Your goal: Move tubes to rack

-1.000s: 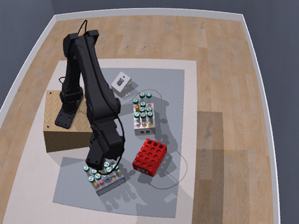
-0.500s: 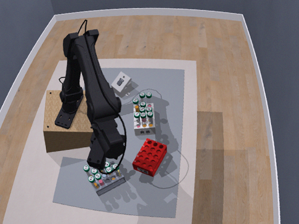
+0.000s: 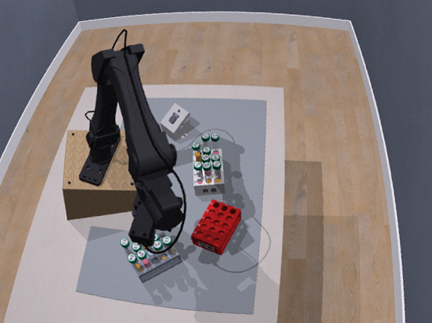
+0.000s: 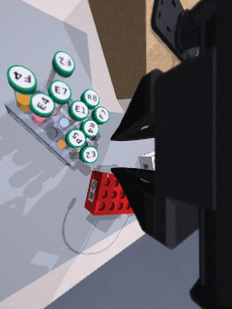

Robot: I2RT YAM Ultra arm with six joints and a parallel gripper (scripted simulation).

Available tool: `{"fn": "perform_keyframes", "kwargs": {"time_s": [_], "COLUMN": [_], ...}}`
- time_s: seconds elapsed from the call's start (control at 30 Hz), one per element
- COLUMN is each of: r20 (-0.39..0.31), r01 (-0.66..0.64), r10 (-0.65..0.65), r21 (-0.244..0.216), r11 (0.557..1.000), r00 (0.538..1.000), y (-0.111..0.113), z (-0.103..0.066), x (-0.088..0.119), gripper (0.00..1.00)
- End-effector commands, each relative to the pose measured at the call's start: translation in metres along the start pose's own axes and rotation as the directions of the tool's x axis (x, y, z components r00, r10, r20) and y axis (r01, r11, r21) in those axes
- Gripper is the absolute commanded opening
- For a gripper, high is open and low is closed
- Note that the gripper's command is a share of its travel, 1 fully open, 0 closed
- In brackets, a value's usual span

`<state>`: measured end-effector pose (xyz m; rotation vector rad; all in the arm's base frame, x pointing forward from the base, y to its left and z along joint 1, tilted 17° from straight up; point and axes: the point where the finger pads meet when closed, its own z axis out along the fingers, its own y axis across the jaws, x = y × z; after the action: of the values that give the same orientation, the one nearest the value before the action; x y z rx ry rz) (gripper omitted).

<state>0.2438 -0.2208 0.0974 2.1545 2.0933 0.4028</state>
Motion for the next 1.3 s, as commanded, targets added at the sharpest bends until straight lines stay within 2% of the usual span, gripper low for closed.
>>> {"fn": "perform_keyframes", "kwargs": {"time_s": [0.0, 0.6, 0.7, 0.83, 1.27], "r20": [-0.004, 0.000, 0.000, 0.024, 0.023], "r01": [-0.008, -0.010, -0.012, 0.002, 0.001], "r10": [0.008, 0.010, 0.012, -0.002, -0.001], "r21": [0.011, 0.014, 0.013, -0.009, -0.009], "r11": [1.000, 1.000, 1.000, 1.000, 1.000], "r00": [1.000, 1.000, 1.000, 1.000, 1.000], "y": [-0.001, -0.003, -0.003, 0.004, 0.000], "z": [0.016, 0.045, 0.045, 0.037, 0.039], "x": [-0.001, -0.003, -0.003, -0.006, 0.000], "gripper": [0.30, 0.30, 0.30, 0.30, 0.30]}}
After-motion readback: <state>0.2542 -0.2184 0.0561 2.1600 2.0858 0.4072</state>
